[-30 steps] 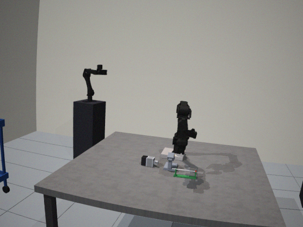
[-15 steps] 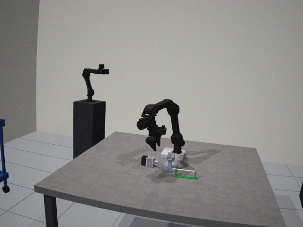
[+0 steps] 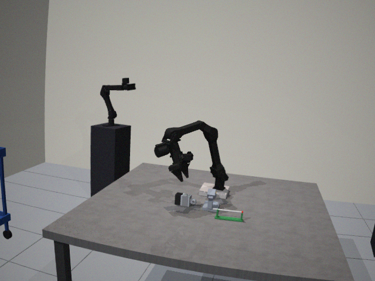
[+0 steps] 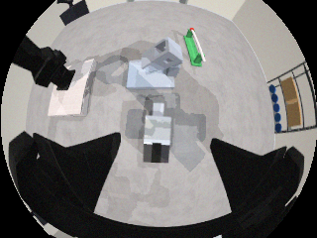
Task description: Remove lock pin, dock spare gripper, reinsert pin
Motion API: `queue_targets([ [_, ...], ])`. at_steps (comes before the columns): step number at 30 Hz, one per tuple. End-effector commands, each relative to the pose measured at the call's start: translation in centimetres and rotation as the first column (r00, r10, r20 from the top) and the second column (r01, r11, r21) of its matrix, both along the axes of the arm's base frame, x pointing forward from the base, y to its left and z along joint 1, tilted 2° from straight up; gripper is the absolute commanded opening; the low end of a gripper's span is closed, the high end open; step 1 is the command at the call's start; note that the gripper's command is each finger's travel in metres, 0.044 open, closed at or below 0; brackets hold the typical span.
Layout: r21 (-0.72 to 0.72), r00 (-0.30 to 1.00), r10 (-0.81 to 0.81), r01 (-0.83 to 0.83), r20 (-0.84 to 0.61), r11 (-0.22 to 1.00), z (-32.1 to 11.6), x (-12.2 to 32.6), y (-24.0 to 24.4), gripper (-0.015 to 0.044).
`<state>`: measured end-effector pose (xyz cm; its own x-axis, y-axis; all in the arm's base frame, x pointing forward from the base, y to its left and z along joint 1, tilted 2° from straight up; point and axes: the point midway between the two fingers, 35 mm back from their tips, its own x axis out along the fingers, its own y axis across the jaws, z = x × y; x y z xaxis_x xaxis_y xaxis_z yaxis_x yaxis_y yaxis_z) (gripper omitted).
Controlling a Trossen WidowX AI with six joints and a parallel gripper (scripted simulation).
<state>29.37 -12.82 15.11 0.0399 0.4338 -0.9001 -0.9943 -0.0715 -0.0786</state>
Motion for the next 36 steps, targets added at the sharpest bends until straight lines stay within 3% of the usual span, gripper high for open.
queue_targets([
  [1,0.028,1.000,0.006,-0.005,-0.012,1.000,-1.8,0.1,-0.2,0.0440],
  [8,0.083,0.999,0.020,-0.016,-0.048,0.996,-6.5,-0.1,-0.4,0.0440],
  [36,0.084,0.999,0.020,-0.016,-0.049,0.996,-10.7,0.2,-0.4,0.0440],
])
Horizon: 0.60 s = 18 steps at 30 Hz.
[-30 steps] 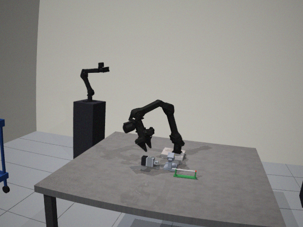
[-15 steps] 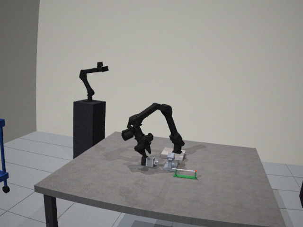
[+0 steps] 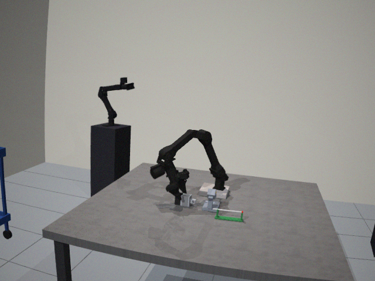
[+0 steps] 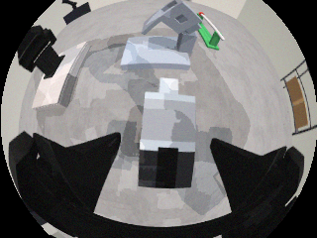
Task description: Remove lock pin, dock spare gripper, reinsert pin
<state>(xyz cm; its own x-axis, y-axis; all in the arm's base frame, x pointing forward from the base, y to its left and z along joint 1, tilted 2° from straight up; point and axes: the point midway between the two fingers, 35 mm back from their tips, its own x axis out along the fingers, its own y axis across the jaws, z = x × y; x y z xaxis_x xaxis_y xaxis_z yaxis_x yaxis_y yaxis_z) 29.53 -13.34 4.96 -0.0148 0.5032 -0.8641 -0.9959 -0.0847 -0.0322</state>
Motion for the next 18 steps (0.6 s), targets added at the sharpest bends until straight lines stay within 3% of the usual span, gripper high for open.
queue_targets([
  [1,0.005,1.000,0.001,-0.001,0.003,1.000,-0.7,0.0,0.1,0.0440],
  [16,0.006,1.000,0.001,-0.001,0.002,1.000,-2.7,0.0,0.2,0.0440],
  [18,0.006,1.000,0.001,-0.001,0.002,1.000,-2.7,0.0,0.2,0.0387],
])
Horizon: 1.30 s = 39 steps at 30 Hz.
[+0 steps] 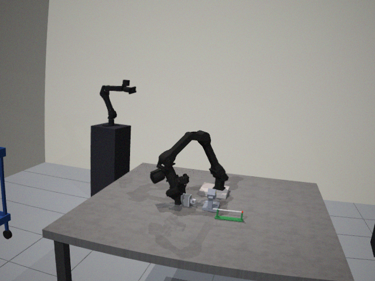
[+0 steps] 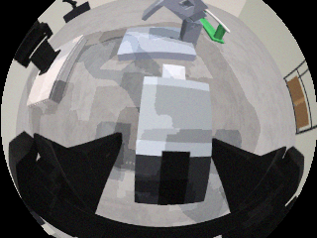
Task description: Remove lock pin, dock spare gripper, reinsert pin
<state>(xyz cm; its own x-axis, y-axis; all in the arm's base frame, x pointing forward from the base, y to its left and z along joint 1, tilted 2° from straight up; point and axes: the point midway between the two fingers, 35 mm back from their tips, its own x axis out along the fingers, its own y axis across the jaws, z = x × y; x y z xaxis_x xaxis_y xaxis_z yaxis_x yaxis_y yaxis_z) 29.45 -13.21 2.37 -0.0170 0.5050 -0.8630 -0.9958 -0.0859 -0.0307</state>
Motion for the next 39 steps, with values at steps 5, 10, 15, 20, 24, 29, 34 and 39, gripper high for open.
queue_targets([
  [5,0.004,1.000,-0.001,0.001,0.004,1.000,-0.1,0.0,0.1,0.0256],
  [10,0.004,1.000,-0.001,0.001,0.004,1.000,-0.1,0.0,0.1,0.0184],
  [15,0.004,1.000,-0.001,0.001,0.004,1.000,-0.1,0.0,0.1,0.0150],
  [20,0.002,1.000,-0.008,0.008,0.005,1.000,0.8,0.1,0.0,0.0019],
  [24,-0.002,1.000,-0.024,0.024,0.007,1.000,3.1,0.2,-0.2,0.0000],
  [29,-0.006,0.999,-0.046,0.046,0.009,0.999,6.0,0.2,-0.3,0.0000],
  [34,-0.010,0.998,-0.067,0.068,0.012,0.998,9.0,-0.1,-0.2,0.0000],
  [39,-0.014,0.996,-0.086,0.086,0.014,0.996,11.6,-0.5,0.0,0.0000],
])
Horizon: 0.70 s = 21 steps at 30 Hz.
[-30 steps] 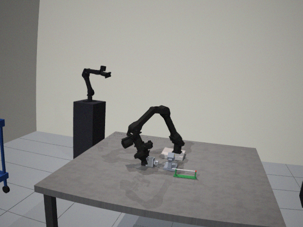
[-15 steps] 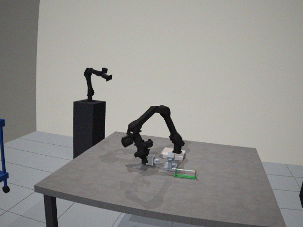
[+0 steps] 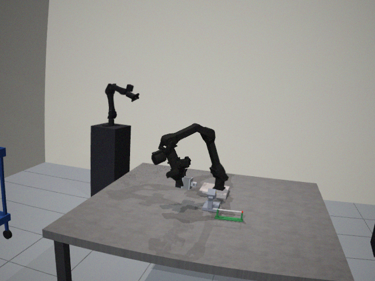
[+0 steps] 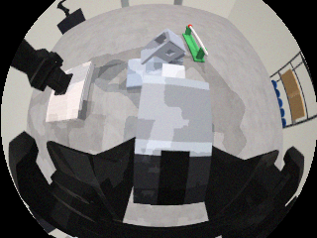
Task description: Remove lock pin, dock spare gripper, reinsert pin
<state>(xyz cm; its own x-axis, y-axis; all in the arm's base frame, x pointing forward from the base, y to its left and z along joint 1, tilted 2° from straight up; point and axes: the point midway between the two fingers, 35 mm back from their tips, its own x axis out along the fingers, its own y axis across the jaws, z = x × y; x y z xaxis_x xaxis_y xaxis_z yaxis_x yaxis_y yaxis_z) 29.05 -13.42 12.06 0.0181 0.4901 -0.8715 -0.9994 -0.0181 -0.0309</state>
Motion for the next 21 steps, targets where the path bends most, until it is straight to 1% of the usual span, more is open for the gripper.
queue_targets([
  [1,0.002,1.000,-0.018,0.018,0.012,1.000,2.0,-0.2,0.3,0.0000],
  [13,-0.007,1.000,-0.010,0.010,0.007,1.000,1.4,-0.2,0.1,0.0000],
  [21,-0.046,0.991,-0.101,0.097,-0.084,0.994,2.0,-0.5,2.1,0.0000],
])
